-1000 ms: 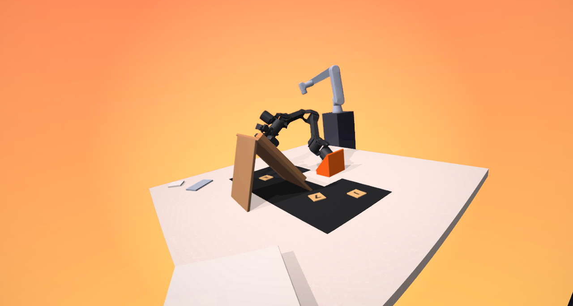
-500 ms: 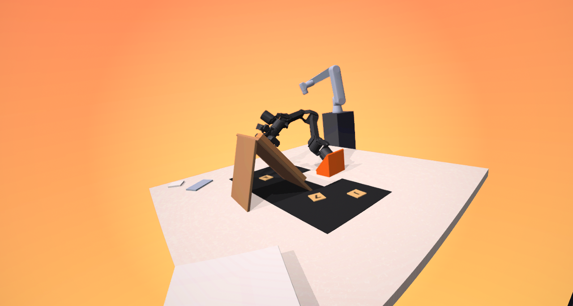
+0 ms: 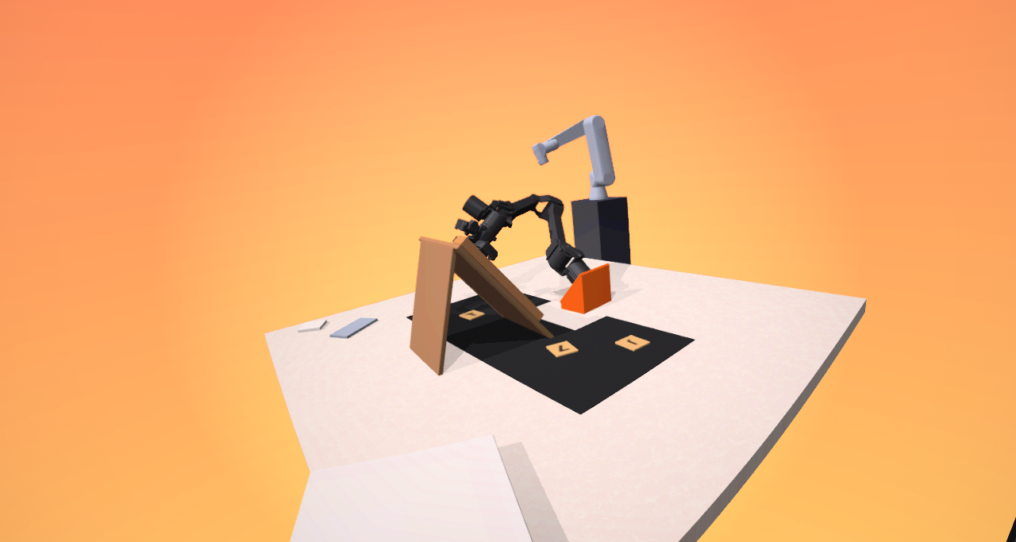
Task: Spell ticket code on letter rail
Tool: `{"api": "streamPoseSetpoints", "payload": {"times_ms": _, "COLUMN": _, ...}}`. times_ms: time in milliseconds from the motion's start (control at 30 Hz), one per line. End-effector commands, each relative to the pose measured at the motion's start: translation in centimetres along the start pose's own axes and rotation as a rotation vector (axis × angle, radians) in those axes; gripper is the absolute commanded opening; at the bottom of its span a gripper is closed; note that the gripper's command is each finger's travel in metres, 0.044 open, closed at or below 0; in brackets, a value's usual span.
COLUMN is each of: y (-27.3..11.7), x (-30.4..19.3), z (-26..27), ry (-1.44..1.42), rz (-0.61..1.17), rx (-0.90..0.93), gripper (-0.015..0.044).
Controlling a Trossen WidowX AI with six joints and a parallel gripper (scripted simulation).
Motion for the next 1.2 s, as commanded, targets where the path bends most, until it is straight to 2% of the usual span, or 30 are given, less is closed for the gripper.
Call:
{"api": "streamPoseSetpoints", "payload": {"times_ms": 0, "y": 0.0, "x": 0.0, "z": 0.3, "ry": 0.006, "rz": -0.001, "rx": -0.001, "gripper": 0.0}}
{"api": "streamPoseSetpoints", "payload": {"times_ms": 1167, "y": 0.0, "x": -0.4, "z": 2.0, "ry": 0.006, "rz": -0.001, "rx": -0.001, "gripper": 0.0}}
Point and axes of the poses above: the point midway between the two fingers, 35 mm back from their tips, its own y axis out along the fingers, its own z axis across the jaws, x = y × z, the point moved 9 cm from there along -y, back along the fingers, and after that the axes turned 14 degrees about y, right-handed, at the moved point
